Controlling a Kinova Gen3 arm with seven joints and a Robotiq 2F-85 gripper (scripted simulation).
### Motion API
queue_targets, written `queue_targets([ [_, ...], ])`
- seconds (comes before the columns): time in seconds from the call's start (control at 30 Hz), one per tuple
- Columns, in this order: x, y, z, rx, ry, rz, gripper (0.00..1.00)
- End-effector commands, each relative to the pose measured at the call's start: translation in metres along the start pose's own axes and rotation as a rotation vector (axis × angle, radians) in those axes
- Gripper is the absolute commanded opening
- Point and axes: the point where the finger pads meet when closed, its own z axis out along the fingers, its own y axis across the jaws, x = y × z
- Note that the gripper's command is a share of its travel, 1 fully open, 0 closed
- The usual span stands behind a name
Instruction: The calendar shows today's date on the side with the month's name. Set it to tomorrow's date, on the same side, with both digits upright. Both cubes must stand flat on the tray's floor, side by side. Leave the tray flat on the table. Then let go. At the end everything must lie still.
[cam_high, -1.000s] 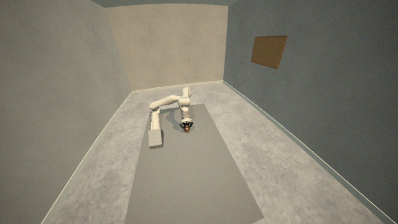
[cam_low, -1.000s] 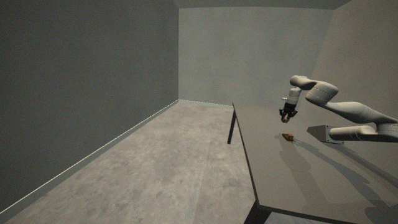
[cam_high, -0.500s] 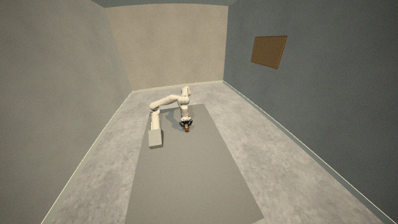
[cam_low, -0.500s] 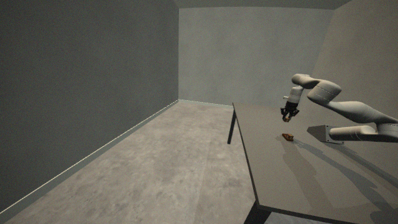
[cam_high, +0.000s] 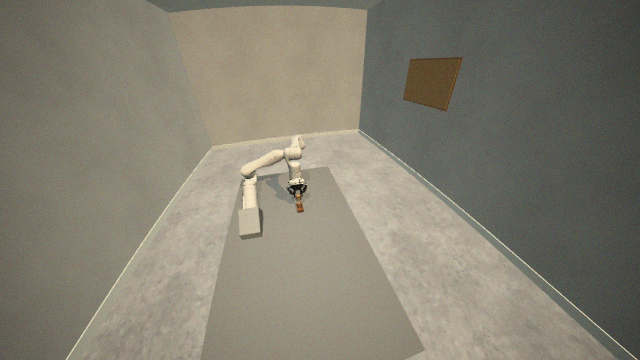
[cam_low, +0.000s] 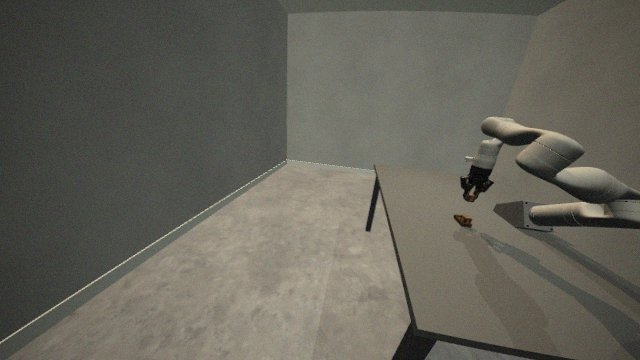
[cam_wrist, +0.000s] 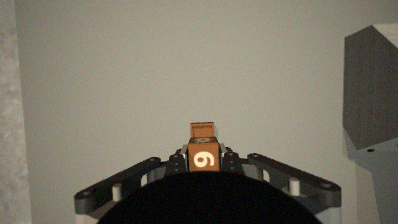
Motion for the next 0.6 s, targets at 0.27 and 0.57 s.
queue_targets([
  [0.27, -0.001, -0.001, 0.003, 0.001, 0.001, -0.003, 0.28],
  [0.57, -0.001, -0.001, 0.023, 0.000, 0.001, -0.003, 0.28],
])
